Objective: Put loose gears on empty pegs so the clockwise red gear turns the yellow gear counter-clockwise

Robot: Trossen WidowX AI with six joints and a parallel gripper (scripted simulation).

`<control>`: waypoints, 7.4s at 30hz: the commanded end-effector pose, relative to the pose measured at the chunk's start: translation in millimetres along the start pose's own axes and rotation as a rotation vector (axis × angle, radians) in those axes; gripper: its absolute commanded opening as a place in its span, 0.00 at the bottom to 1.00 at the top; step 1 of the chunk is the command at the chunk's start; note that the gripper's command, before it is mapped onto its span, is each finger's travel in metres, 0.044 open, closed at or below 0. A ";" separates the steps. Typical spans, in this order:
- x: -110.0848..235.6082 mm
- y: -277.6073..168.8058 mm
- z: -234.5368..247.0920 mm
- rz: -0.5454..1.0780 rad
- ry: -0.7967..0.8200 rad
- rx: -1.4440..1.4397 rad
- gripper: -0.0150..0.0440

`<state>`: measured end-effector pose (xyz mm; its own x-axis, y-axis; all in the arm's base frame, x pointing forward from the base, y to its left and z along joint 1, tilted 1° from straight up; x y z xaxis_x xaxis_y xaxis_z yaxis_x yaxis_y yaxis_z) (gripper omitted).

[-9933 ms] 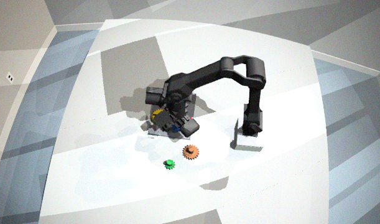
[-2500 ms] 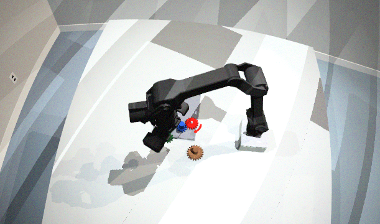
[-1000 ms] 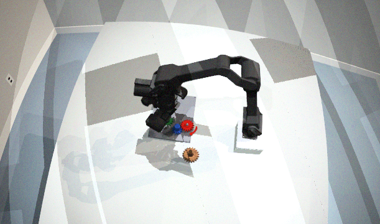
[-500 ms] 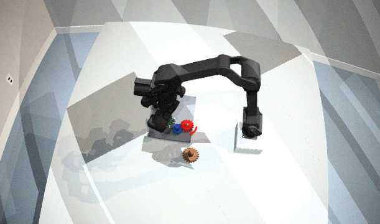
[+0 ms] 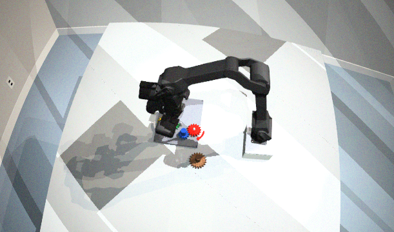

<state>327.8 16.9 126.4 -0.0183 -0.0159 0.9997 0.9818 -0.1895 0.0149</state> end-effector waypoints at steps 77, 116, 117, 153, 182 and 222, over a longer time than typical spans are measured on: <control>-49.4 -0.8 -0.9 0.000 -0.002 -0.123 0.25; 41.4 -4.4 -1.1 -0.003 0.000 0.014 1.00; 41.4 -4.4 -1.1 -0.003 0.000 0.014 1.00; 41.4 -4.4 -1.1 -0.003 0.000 0.014 1.00; 85.6 -181.4 202.7 0.013 0.019 0.013 1.00; 85.6 -181.4 202.7 0.013 0.019 0.013 1.00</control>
<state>186.8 248.9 212.8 -0.0105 -0.0367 0.9993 0.9849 -0.1728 0.0040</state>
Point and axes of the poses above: the point midway between the two fingers, 35 mm back from their tips, its own x axis back along the fingers, its own z axis across the jaws, y = z × x, the point moved 6 cm from there along x, back along the fingers, and after that the axes turned 4 degrees about -x, right-handed, at the moved point
